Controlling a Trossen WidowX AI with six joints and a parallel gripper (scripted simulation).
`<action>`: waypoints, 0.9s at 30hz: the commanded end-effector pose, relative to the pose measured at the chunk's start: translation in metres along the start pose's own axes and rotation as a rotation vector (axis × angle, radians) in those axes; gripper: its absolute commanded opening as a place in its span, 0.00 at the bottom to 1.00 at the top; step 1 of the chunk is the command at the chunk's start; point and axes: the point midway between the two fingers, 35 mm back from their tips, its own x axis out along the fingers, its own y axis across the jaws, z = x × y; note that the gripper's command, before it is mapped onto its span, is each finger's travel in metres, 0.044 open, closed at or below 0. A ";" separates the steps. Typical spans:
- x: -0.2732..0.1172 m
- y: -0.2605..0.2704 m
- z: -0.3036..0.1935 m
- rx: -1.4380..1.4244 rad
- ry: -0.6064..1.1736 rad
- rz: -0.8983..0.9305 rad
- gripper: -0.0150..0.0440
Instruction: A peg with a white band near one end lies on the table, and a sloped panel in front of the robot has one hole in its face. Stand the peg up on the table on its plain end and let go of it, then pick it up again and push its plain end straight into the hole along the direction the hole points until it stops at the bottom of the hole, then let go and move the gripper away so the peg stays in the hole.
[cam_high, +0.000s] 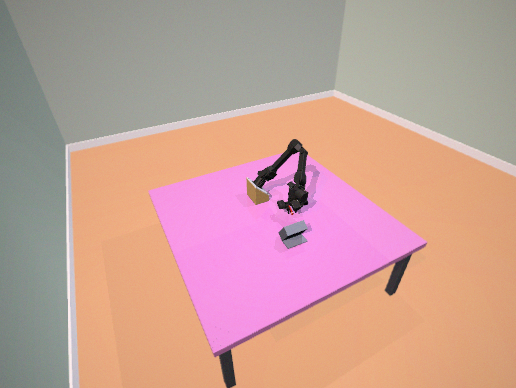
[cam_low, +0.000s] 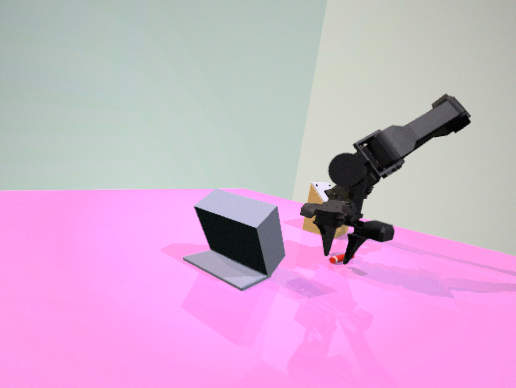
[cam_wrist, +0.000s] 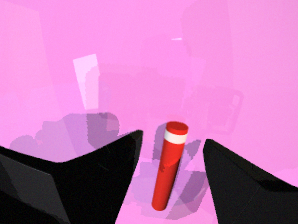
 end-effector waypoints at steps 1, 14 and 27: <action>0.001 0.000 0.000 0.005 0.001 0.001 0.44; 0.001 0.000 0.000 0.005 0.001 0.001 0.42; 0.000 0.000 0.000 0.004 -0.001 0.001 0.34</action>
